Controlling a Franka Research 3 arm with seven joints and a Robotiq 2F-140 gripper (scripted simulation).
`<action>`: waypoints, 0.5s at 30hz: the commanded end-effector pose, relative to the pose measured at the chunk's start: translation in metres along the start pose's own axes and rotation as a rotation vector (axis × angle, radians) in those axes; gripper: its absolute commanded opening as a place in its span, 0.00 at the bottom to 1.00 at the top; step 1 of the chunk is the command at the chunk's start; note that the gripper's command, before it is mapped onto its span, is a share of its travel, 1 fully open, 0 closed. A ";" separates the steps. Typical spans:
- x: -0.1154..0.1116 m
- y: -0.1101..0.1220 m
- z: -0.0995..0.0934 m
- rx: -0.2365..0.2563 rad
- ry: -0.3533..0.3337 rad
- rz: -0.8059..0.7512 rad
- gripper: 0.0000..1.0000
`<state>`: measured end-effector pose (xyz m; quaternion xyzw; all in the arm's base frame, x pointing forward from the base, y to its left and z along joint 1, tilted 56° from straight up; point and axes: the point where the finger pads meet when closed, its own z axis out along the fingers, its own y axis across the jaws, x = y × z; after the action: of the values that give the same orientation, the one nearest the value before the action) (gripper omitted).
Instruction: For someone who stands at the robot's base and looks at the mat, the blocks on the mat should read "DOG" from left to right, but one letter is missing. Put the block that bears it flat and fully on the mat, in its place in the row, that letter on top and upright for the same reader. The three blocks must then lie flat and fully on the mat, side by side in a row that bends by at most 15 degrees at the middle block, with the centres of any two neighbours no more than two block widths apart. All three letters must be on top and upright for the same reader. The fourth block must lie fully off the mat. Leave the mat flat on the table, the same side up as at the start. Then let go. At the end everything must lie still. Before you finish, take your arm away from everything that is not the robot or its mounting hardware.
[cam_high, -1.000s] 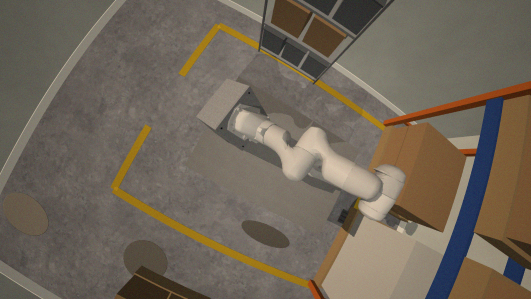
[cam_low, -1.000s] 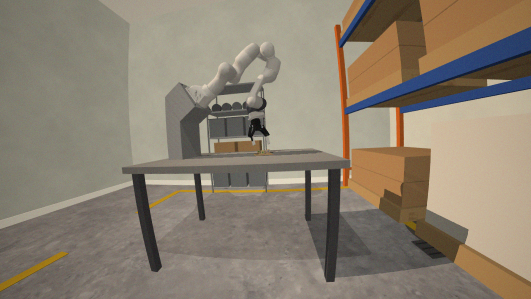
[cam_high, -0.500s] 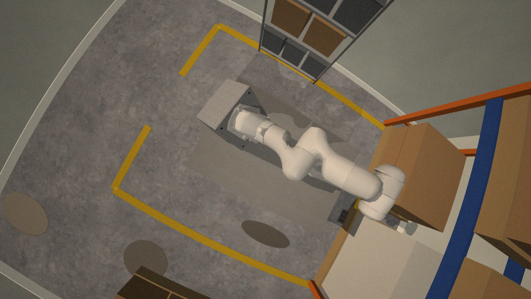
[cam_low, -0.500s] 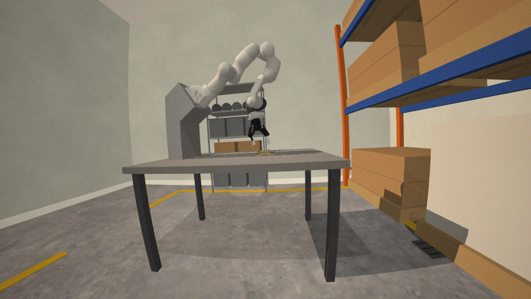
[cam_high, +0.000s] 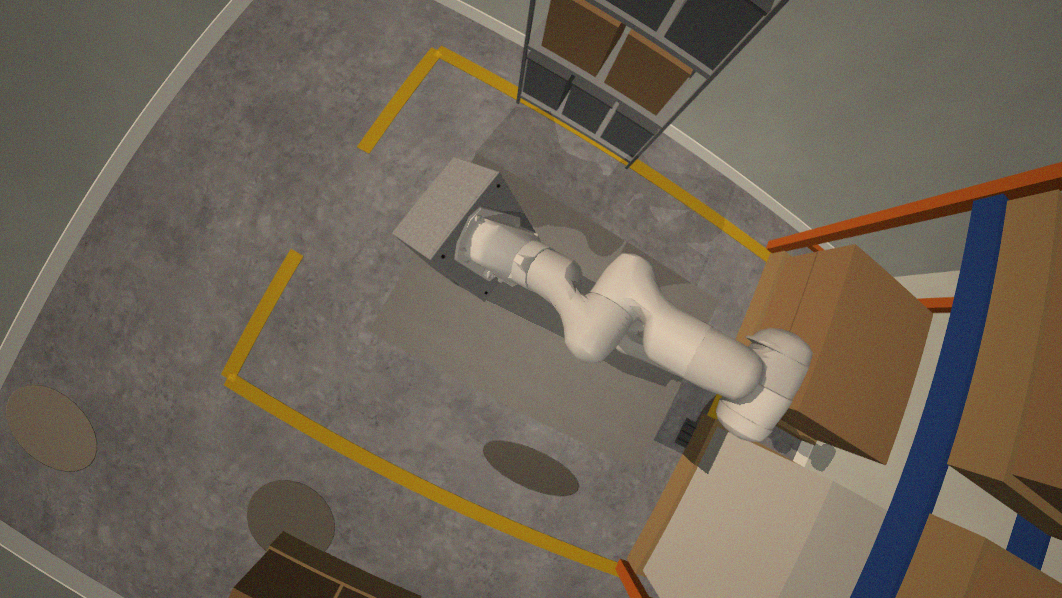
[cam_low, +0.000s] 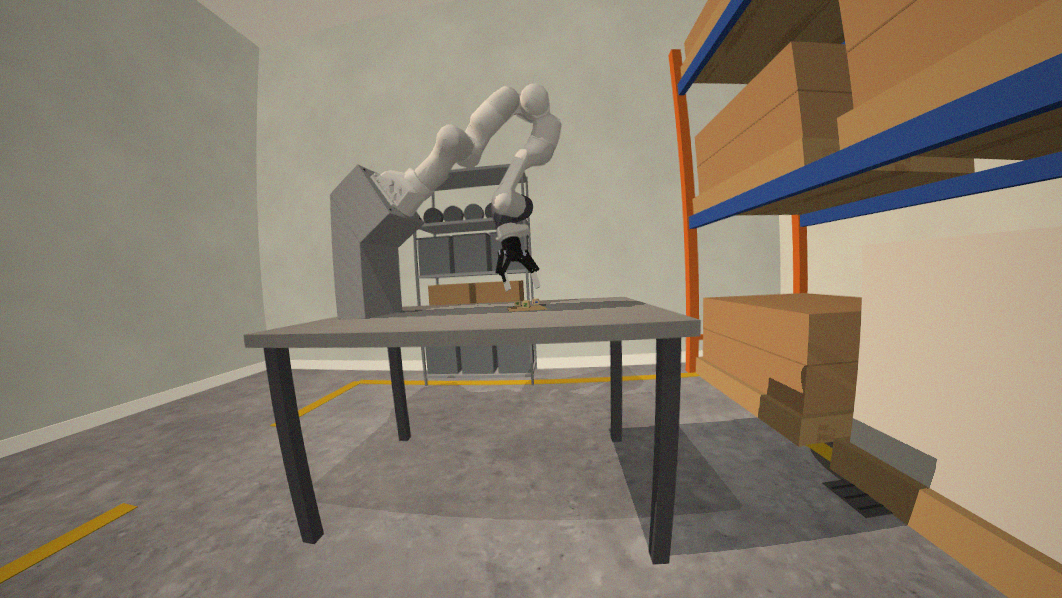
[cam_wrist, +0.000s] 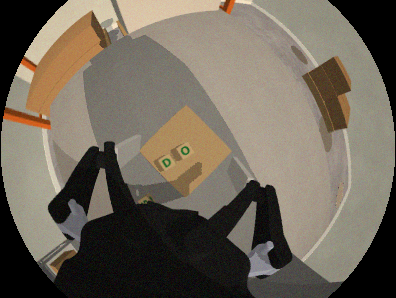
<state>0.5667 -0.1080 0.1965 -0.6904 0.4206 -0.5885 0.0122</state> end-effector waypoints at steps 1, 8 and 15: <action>0.002 -0.001 0.001 0.002 0.005 0.004 1.00; -0.015 -0.007 -0.014 -0.017 -0.056 0.135 1.00; -0.027 -0.013 -0.027 -0.033 -0.100 0.244 1.00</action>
<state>0.5603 -0.0802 0.1990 -0.6789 0.4667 -0.5636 0.0602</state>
